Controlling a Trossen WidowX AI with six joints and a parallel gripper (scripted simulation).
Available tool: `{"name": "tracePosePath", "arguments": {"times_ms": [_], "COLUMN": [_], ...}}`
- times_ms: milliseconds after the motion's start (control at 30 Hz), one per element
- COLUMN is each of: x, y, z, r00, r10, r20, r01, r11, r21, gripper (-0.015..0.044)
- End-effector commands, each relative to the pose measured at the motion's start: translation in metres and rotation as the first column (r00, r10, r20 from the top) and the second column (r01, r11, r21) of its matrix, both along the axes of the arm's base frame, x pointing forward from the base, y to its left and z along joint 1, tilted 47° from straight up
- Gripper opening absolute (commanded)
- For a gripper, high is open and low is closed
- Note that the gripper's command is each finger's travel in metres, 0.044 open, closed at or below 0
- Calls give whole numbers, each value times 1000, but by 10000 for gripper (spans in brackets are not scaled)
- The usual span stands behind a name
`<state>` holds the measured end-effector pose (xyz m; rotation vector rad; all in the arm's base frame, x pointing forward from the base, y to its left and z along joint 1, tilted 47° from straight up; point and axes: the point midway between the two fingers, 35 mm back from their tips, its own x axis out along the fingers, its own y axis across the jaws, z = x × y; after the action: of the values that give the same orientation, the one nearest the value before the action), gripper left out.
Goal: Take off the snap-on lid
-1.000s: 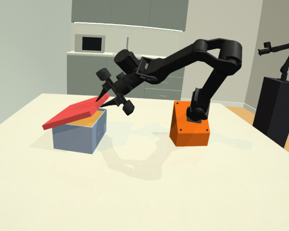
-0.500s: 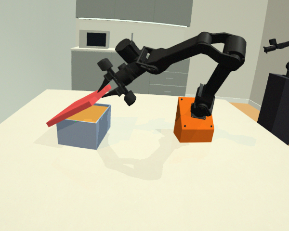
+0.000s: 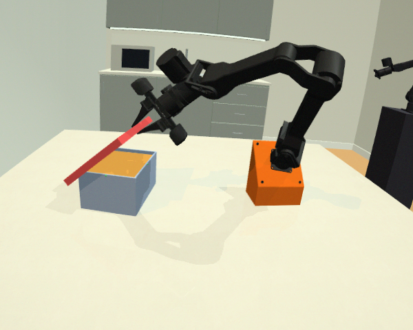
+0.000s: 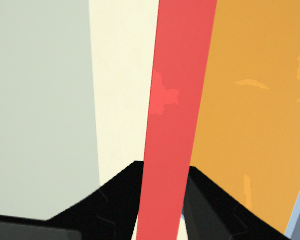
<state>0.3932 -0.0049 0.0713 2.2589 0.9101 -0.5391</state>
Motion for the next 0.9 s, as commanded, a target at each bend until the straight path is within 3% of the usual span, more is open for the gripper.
{"name": "tracePosePath", "arguments": {"times_ms": [0, 867], "x": [9, 17], "y": [-9, -34], "z": [6, 28], "r00": [1000, 1000], "r10": [-6, -6], "r20": [11, 11], "r01": [6, 6], "r11": [1000, 1000], "r21": [-5, -6], "gripper": [0, 0]}}
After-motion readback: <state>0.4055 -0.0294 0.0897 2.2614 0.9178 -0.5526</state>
